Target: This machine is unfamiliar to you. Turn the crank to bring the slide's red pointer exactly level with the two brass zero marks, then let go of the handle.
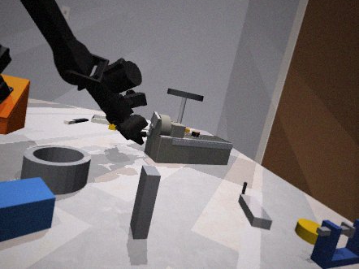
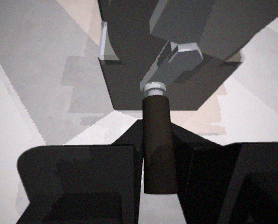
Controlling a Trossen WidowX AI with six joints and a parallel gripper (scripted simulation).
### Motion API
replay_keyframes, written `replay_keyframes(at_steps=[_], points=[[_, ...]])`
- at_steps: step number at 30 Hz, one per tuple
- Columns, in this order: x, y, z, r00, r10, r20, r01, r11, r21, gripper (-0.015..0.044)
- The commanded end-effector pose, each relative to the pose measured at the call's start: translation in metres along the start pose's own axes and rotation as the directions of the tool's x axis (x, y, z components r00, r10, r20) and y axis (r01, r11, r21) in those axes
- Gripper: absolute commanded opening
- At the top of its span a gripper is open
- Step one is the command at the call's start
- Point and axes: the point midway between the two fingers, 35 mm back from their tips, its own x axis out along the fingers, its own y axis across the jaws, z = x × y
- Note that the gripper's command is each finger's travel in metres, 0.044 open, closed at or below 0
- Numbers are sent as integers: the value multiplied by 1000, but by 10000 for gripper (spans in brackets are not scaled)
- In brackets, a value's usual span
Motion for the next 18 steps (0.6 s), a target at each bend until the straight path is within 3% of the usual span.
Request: replay_keyframes(at_steps=[1,18], points=[[2,-9,-2,1000,-16,-10,16,1000,7,0],[2,-13,-2,1000,-16,-10,16,1000,7,0]])
